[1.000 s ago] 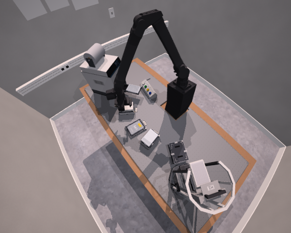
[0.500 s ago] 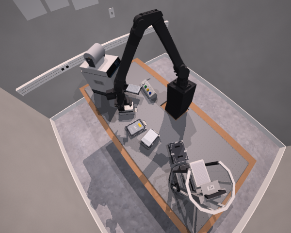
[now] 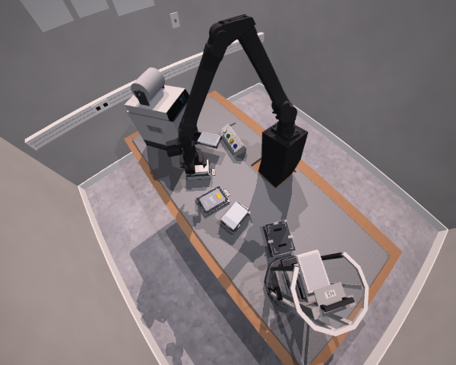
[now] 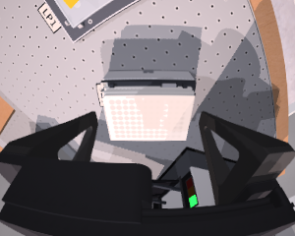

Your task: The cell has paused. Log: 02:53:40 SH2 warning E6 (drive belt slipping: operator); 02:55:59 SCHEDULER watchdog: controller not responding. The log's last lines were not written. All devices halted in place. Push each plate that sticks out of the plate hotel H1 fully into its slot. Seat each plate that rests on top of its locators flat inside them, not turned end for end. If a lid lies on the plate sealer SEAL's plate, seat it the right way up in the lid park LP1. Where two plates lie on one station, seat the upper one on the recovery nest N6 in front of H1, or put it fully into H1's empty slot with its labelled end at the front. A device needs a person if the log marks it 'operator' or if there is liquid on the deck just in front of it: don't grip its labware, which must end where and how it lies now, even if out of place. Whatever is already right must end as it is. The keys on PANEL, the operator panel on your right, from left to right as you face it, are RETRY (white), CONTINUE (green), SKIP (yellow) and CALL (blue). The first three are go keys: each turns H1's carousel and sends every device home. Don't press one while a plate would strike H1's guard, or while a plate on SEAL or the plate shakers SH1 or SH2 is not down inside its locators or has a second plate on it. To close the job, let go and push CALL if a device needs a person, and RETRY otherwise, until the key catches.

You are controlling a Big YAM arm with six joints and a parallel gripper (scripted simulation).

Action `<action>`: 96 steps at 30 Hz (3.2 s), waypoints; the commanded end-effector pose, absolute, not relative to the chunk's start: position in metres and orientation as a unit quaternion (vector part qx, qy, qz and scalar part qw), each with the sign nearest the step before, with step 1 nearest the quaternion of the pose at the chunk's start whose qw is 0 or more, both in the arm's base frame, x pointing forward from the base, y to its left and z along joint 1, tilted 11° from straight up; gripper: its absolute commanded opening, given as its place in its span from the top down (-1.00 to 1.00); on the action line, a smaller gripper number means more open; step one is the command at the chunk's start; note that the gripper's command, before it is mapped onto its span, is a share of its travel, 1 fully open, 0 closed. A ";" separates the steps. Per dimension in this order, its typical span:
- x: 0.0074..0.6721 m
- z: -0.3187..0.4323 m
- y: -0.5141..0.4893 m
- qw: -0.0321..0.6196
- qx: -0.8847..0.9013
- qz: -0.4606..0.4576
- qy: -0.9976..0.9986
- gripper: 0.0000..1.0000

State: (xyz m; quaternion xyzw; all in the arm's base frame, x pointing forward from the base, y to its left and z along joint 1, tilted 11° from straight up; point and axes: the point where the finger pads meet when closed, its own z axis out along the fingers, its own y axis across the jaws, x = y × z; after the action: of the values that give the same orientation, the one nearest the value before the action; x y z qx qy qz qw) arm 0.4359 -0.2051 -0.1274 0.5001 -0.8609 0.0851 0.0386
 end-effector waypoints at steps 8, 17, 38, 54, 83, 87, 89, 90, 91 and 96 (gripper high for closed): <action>0.445 -0.124 -0.208 0.032 0.500 0.093 -0.861 -1.00; 0.445 -0.124 -0.208 0.032 0.500 0.093 -0.861 -1.00; 0.444 -0.078 -0.194 0.031 0.501 0.092 -0.860 -1.00; 0.450 -0.036 -0.190 0.025 0.500 0.099 -0.860 -1.00; 0.455 -0.018 -0.190 0.020 0.500 0.106 -0.859 -1.00; 0.455 -0.018 -0.190 0.020 0.500 0.106 -0.859 -1.00; 0.455 -0.018 -0.190 0.020 0.500 0.106 -0.859 -1.00; 0.455 -0.018 -0.190 0.020 0.500 0.106 -0.859 -1.00; 0.455 -0.018 -0.190 0.020 0.500 0.106 -0.859 -1.00; 0.455 -0.018 -0.190 0.020 0.500 0.106 -0.859 -1.00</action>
State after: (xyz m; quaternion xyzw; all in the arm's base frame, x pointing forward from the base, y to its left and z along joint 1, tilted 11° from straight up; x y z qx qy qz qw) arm 0.4314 -0.1883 -0.0453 0.5008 -0.8610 0.0789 0.0419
